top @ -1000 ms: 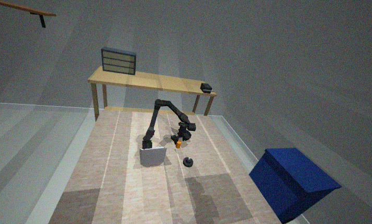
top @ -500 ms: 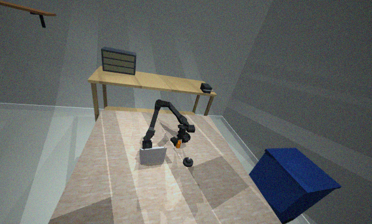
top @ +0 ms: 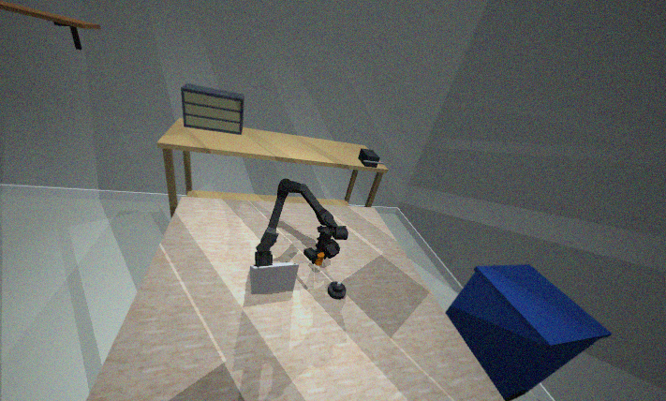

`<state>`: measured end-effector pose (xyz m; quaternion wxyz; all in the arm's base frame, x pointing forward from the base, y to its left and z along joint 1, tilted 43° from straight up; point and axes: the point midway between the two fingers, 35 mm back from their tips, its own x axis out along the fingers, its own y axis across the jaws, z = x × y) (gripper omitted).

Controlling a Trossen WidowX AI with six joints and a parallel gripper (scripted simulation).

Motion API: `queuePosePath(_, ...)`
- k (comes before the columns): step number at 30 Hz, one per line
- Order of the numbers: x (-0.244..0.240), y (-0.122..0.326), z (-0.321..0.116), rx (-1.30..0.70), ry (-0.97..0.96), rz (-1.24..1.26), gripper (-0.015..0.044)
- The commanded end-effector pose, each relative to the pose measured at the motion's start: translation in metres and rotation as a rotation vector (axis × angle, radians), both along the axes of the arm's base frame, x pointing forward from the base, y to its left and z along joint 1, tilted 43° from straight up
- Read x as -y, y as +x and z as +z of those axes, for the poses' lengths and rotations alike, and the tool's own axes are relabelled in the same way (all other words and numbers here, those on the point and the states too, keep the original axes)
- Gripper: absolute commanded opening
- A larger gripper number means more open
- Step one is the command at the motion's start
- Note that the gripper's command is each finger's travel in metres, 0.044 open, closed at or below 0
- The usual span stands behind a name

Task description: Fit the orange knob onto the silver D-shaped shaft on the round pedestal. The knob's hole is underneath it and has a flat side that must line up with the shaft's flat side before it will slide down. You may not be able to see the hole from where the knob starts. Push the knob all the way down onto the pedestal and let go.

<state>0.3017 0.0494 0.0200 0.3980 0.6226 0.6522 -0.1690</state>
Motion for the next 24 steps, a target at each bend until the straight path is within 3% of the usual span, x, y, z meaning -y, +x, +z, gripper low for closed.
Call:
queuePosePath(1, -0.001, 0.000, -0.001, -0.006, 0.005, -0.002, 0.0256)
queuePosePath(5, -0.001, 0.000, -0.001, -0.006, 0.005, -0.002, 0.0151)
queuePosePath(10, -0.001, 0.000, -0.001, -0.006, 0.005, -0.002, 0.0118)
queuePosePath(15, 0.004, 0.001, 0.003, -0.006, 0.003, -0.003, 0.0000)
queuePosePath(24, 0.025, 0.003, 0.021, -0.006, -0.005, -0.004, 0.0000)
